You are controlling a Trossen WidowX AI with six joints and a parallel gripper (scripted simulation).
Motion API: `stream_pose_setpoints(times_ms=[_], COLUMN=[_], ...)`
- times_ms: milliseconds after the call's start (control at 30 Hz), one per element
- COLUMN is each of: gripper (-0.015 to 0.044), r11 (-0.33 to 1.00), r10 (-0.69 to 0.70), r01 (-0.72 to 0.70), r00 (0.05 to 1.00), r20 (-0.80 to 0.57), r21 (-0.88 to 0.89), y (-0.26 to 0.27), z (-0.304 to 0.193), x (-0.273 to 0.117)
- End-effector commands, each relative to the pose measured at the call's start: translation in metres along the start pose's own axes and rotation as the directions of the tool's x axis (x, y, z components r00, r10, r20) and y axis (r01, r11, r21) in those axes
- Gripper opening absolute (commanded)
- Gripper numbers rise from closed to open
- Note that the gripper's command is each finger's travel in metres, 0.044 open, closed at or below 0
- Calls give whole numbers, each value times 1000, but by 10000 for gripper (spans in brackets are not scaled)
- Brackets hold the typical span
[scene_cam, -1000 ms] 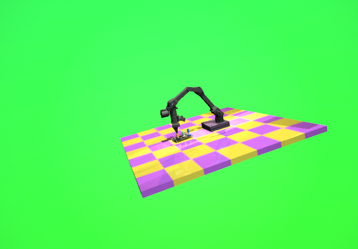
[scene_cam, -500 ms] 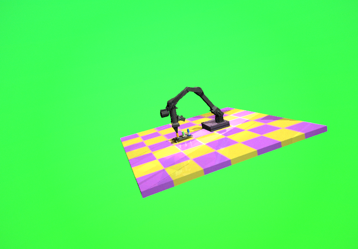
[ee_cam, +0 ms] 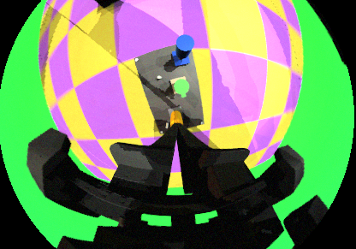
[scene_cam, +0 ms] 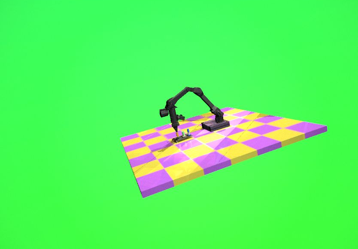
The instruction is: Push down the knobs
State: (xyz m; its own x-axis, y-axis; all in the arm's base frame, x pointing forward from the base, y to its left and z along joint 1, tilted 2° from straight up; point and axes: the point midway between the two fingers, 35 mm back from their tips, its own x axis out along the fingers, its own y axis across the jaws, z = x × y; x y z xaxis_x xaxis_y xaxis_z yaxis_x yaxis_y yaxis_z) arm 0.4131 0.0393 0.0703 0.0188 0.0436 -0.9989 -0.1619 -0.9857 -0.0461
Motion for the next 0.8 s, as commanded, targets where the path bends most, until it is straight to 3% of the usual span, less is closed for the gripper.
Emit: stream_pose_setpoints(times_ms=[0, 67, 367, 633, 767], gripper=[0, 0, 236, 440, 440], r11=[1000, 1000, 1000, 1000, 1000], r10=[0, 0, 0, 1, 0], r01=[0, 0, 0, -1, 0], r00=[1000, 1000, 1000, 1000, 1000], r20=[-8, -8, -1, 1, 5], r21=[1, 1, 0, 3, 15], y=[0, 0, 0, 21, 32], z=[-1, -1, 1, 76, 121], x=[-10, -11, -5, -28, -30])
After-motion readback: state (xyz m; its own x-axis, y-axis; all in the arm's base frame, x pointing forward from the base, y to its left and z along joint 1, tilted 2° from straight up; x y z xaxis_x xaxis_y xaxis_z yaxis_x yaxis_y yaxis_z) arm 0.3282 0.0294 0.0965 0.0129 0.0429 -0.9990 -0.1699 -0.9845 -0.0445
